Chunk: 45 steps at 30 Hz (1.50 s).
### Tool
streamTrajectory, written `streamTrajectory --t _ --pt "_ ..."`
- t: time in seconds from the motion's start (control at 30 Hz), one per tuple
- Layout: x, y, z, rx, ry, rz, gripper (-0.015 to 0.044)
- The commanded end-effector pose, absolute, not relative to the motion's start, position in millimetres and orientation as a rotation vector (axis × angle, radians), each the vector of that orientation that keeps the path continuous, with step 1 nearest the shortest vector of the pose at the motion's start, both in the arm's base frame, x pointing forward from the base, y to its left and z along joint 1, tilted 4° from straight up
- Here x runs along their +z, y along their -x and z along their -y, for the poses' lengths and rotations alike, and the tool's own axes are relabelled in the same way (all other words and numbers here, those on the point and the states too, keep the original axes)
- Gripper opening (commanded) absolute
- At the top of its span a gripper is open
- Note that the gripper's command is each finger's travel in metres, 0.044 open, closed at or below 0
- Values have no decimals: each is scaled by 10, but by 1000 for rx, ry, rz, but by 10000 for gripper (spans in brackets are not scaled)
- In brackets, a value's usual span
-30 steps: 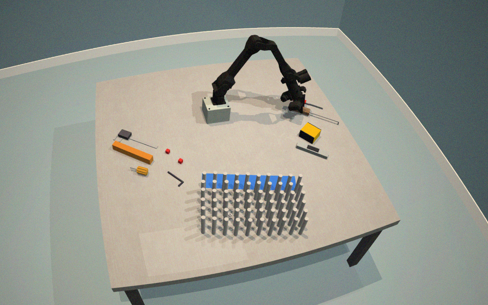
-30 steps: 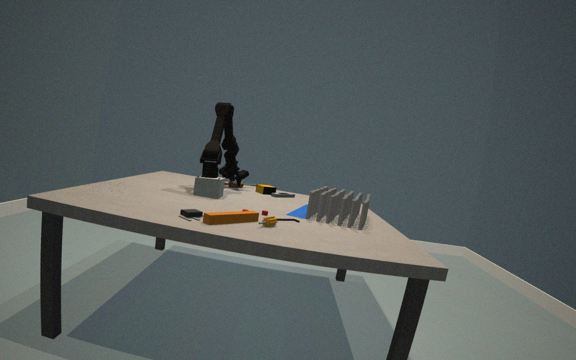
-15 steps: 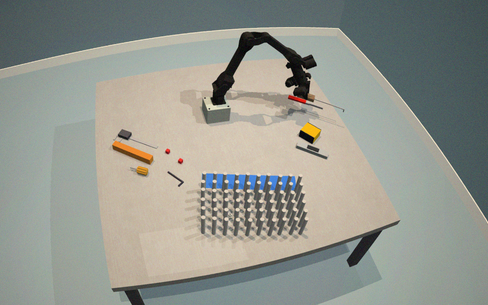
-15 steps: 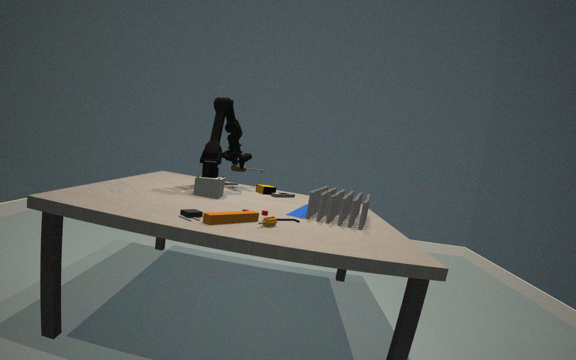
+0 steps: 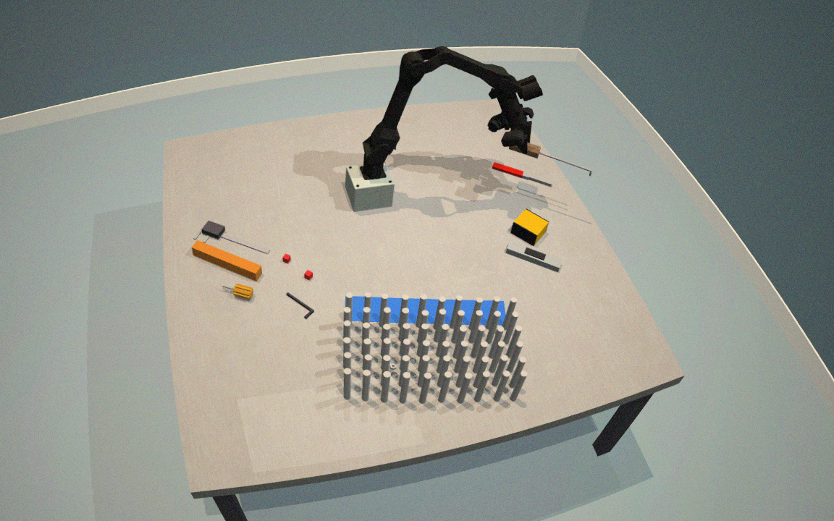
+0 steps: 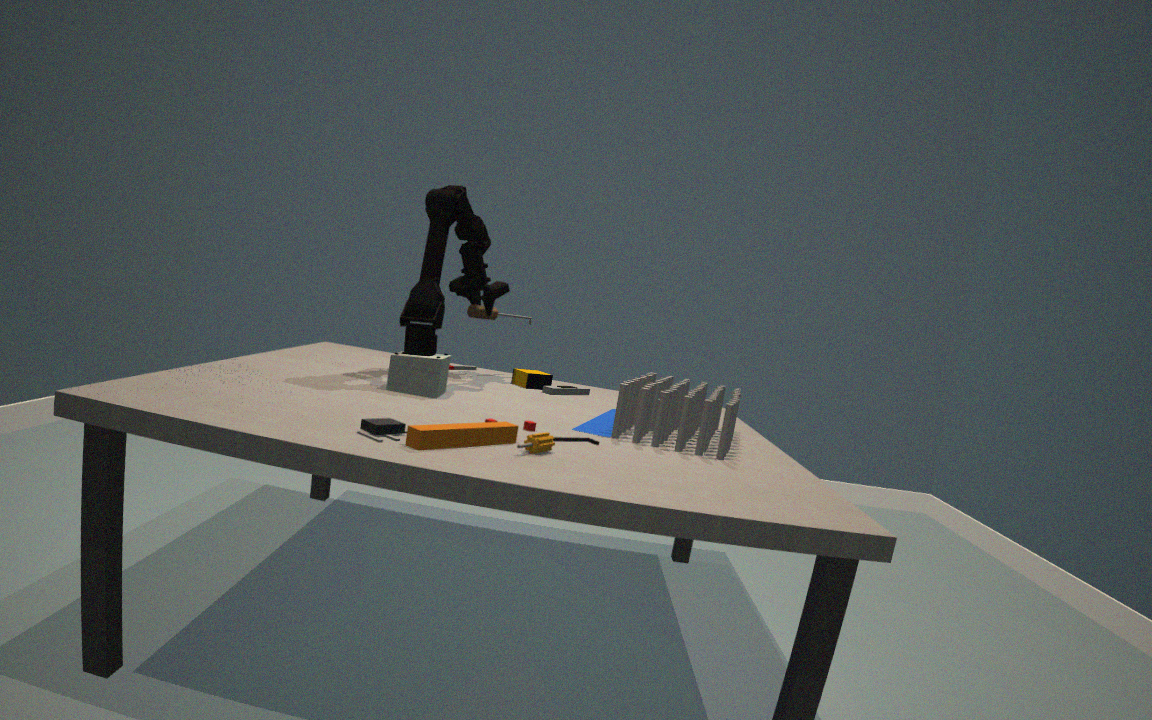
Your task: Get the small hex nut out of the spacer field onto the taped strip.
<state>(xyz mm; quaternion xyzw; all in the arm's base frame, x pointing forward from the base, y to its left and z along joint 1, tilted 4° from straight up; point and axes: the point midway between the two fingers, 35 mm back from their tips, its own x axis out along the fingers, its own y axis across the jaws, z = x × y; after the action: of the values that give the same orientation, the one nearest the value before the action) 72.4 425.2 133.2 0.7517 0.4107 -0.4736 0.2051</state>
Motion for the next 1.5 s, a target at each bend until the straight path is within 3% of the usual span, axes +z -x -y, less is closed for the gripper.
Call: streamTrajectory --t 0.0,0.73,1.47 --pt "1414 -961 -4112 -1348 -2159 -1091 0" --pt "1469 -2141 -3044 -1483 -2399 -724 0" --pt "1440 -2717 -1748 -1594 -2574 -330 0"
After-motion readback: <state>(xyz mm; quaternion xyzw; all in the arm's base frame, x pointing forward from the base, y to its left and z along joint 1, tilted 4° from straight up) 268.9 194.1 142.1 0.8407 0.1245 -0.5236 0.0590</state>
